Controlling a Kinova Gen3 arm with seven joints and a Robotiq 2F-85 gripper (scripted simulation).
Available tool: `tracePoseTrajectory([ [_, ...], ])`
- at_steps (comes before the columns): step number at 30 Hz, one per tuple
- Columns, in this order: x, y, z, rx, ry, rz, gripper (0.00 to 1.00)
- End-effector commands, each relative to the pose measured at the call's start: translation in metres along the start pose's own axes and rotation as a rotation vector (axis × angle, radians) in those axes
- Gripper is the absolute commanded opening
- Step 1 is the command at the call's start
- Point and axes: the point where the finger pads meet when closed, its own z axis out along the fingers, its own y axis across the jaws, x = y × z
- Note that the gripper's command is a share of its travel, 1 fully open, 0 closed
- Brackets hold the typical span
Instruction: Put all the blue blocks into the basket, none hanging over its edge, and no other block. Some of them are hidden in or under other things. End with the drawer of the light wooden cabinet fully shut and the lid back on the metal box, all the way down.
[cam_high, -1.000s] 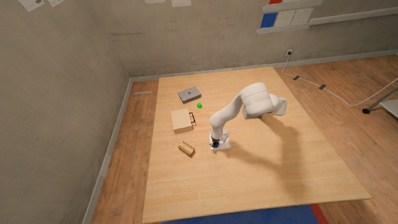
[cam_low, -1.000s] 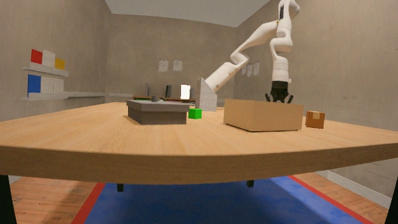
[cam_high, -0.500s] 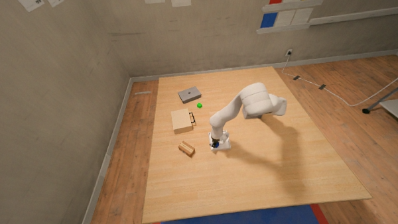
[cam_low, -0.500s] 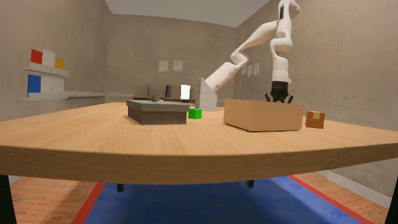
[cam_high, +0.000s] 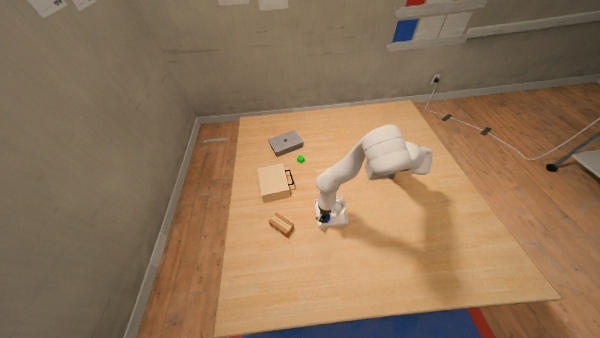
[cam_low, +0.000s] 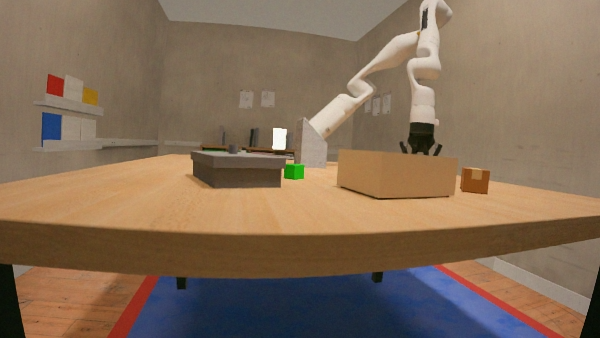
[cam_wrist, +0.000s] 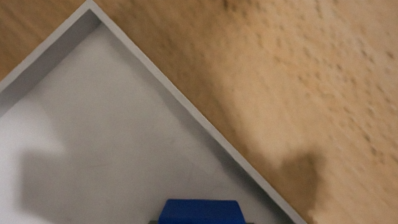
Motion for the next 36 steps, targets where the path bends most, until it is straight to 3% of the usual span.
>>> tracePoseTrajectory([
  [1,-0.0004,0.0002,-0.0005,-0.001,-0.001,0.000,0.10],
  [17,-0.0004,0.0002,-0.0005,-0.001,-0.001,0.000,0.10],
  [18,-0.0004,0.0002,-0.0005,-0.001,-0.001,0.000,0.61],
  [36,-0.0004,0.0002,-0.0005,-0.001,-0.001,0.000,0.61],
])
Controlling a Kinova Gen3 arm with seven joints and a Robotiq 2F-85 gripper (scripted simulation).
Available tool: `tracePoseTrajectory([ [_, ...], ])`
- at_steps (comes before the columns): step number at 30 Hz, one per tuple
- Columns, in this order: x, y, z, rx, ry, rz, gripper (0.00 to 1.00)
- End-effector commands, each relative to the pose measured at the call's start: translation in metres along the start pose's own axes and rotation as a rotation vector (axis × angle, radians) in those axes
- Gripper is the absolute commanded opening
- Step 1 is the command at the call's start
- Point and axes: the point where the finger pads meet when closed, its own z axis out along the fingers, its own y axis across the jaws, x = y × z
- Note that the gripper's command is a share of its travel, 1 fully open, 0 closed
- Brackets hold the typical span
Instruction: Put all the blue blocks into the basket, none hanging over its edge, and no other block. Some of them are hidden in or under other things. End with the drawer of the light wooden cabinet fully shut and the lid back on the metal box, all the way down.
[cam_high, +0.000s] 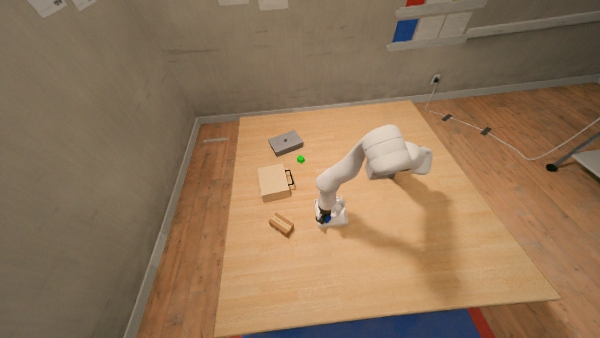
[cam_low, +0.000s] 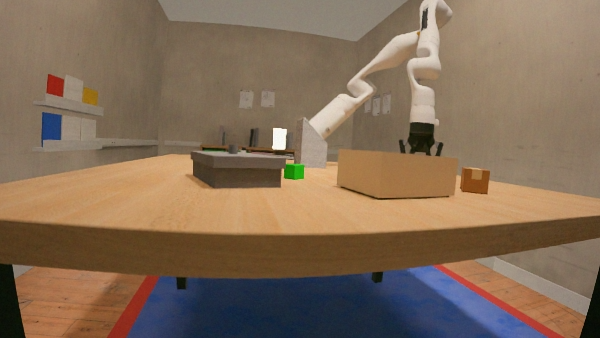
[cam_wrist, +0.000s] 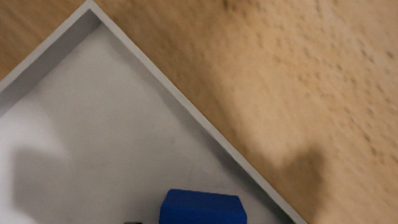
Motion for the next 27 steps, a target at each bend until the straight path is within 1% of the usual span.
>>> tracePoseTrajectory([
  [1,-0.0004,0.0002,-0.0005,-0.001,-0.001,0.000,0.61],
  [18,-0.0004,0.0002,-0.0006,-0.001,-0.001,0.000,0.61],
  [27,-0.0004,0.0002,-0.0059,-0.001,-0.001,0.000,0.61],
])
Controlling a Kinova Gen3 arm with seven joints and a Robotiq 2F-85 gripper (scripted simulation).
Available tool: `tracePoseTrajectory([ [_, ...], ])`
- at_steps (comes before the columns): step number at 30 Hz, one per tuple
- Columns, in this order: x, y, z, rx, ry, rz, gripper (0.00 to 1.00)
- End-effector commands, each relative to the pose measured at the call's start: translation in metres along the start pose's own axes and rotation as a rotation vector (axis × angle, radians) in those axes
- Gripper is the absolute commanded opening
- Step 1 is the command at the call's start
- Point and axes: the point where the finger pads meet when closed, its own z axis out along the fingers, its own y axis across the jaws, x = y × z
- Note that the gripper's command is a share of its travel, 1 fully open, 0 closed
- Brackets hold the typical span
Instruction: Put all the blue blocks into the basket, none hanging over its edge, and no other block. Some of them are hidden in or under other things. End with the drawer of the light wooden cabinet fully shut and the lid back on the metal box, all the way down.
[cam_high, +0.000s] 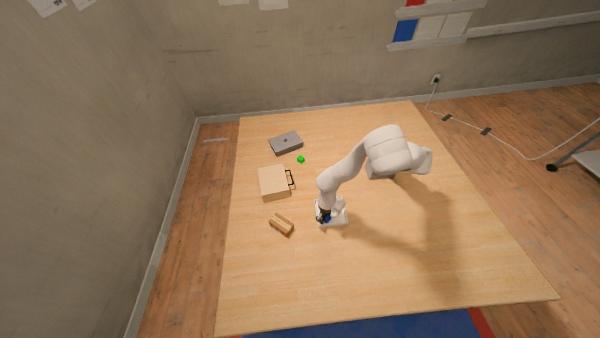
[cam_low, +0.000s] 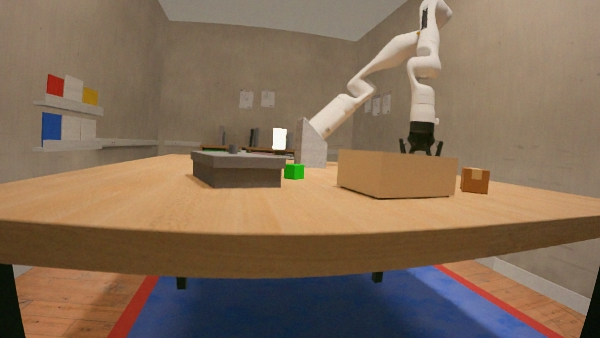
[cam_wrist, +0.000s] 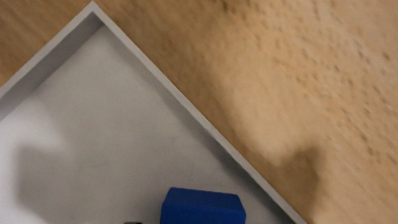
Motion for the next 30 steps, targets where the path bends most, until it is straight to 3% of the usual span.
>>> tracePoseTrajectory([
  [1,-0.001,0.000,-0.004,-0.001,-0.001,0.000,0.61],
  [15,0.000,0.000,-0.042,-0.001,-0.001,0.000,0.61],
  [30,0.000,0.000,-0.113,-0.001,-0.001,0.000,0.61],
])
